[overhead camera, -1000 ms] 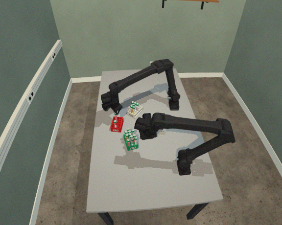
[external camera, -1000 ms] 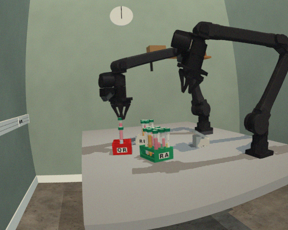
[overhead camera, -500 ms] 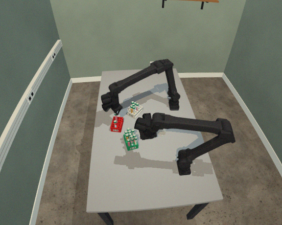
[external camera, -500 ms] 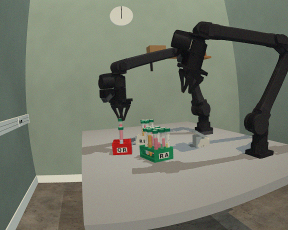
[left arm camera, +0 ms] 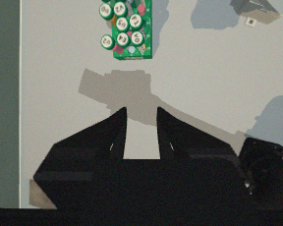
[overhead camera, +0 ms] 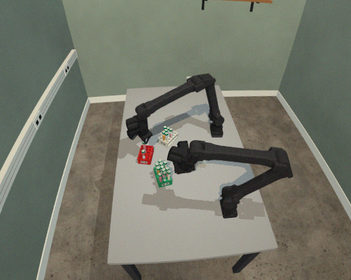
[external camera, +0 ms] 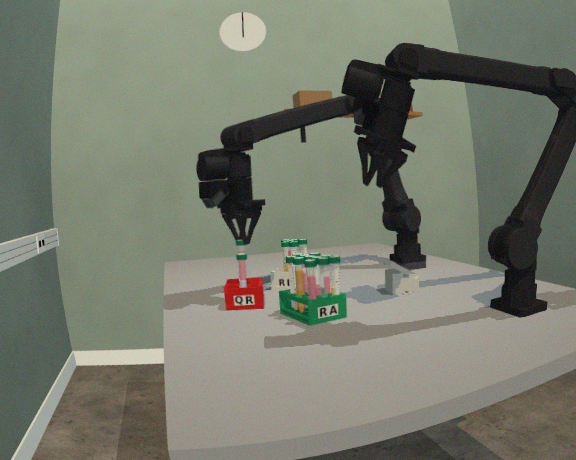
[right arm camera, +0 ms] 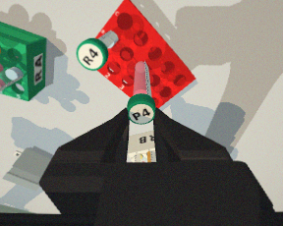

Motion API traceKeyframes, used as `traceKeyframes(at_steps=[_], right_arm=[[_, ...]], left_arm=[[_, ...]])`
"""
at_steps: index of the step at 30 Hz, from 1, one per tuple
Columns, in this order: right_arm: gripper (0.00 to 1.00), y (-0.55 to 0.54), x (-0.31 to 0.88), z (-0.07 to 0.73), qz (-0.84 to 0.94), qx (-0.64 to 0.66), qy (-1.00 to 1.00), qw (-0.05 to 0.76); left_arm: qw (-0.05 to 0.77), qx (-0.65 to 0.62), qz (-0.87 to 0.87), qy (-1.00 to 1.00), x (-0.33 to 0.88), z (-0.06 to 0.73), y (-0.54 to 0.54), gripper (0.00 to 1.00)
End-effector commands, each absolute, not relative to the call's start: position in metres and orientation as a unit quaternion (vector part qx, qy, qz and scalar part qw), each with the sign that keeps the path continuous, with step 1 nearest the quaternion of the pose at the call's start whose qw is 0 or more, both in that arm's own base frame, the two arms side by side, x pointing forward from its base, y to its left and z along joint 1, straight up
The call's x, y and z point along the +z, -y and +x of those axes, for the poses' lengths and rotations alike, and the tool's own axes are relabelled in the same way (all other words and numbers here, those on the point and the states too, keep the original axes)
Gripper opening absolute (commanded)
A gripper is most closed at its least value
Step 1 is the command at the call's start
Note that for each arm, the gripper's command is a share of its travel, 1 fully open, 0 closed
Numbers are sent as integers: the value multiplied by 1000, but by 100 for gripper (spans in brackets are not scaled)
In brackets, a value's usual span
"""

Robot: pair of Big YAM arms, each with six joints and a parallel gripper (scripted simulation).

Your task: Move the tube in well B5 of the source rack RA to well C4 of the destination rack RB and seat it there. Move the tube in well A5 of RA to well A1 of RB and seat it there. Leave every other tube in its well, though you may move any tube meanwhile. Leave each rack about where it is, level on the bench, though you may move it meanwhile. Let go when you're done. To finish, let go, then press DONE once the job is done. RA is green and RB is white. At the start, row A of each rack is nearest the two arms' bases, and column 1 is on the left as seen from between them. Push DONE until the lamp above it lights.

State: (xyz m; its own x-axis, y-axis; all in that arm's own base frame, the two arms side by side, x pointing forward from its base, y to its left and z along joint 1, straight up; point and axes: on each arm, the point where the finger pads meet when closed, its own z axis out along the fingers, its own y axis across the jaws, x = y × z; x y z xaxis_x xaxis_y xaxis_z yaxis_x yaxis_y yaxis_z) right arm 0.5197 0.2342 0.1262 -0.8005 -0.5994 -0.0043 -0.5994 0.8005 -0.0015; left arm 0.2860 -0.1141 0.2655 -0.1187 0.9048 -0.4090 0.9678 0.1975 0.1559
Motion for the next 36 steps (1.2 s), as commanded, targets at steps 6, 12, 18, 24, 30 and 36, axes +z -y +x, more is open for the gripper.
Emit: traceKeyframes(at_steps=[6, 12, 18, 24, 30, 36], right_arm=[[0, -245, 113, 520, -318, 0, -948, 2], [0, -247, 115, 523, -318, 1, -948, 7], [0, -246, 111, 522, -318, 1, -948, 5], [0, -246, 109, 523, -318, 1, -948, 6], [0, -246, 104, 521, -318, 1, -948, 4], [0, -247, 104, 523, -318, 1, -948, 7]], left_arm=[[228, -66, 630, -740, 281, 293, 115, 30], [228, -66, 630, -740, 281, 293, 115, 30], [228, -66, 630, -740, 281, 293, 115, 30], [228, -66, 630, -740, 281, 293, 115, 30], [228, -66, 630, -740, 281, 293, 115, 30], [228, -66, 630, -740, 281, 293, 115, 30]])
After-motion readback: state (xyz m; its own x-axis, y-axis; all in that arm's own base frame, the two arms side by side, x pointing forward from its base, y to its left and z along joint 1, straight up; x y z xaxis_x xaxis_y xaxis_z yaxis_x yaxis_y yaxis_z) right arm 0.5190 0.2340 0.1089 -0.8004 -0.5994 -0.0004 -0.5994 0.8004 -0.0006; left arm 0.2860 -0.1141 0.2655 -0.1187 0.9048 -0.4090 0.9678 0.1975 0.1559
